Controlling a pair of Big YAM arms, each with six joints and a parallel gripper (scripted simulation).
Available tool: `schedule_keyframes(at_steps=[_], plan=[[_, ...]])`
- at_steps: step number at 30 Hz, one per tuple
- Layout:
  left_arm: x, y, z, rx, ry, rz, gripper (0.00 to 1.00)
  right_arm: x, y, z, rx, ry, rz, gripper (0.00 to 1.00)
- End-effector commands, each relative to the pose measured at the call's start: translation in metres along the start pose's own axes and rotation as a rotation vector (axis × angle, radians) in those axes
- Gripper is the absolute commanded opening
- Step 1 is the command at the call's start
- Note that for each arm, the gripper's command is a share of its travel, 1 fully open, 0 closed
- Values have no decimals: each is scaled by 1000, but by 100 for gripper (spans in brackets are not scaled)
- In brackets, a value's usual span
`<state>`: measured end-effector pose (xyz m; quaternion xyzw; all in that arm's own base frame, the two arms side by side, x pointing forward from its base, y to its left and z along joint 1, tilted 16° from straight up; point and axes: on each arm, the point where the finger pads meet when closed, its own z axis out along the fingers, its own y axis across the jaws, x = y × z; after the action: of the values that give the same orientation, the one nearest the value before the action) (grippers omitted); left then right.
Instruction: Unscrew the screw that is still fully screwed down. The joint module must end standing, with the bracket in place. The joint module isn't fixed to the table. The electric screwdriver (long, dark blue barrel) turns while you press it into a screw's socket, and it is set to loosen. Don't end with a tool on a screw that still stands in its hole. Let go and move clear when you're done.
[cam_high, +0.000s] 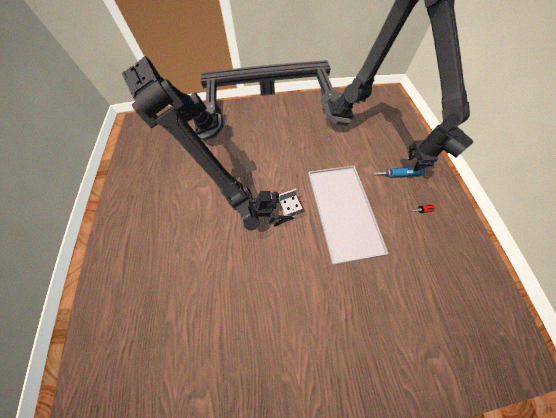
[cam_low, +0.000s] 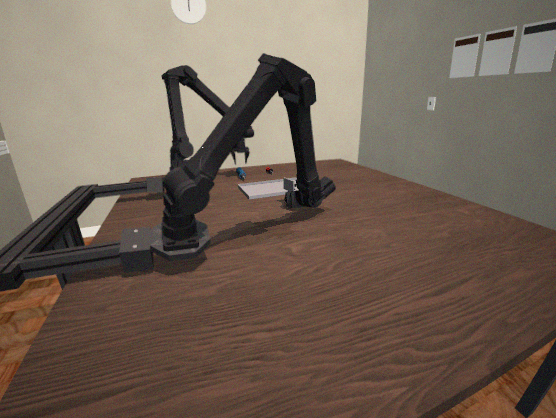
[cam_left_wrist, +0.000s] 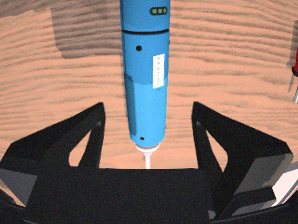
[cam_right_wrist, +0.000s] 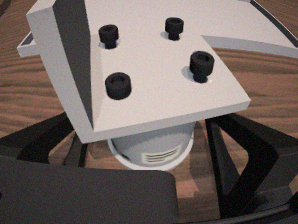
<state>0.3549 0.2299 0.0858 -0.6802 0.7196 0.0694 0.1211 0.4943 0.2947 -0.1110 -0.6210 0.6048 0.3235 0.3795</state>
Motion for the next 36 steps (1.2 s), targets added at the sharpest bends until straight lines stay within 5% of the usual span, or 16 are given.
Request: schedule_keyframes(at_steps=[1, 32, 33, 36], plan=[[-7, -9, -8, 22, -14, -9, 65, -11, -21, 3, 28, -15, -34, 86], [-7, -9, -8, 22, -14, -9, 65, -10, -20, 4, 27, -15, -33, 86], [-7, -9, -8, 22, -14, -9, 65, -10, -20, 4, 27, -15, -33, 74], [-7, -9, -8, 22, -14, -9, 65, -10, -20, 4, 27, -15, -33, 74]])
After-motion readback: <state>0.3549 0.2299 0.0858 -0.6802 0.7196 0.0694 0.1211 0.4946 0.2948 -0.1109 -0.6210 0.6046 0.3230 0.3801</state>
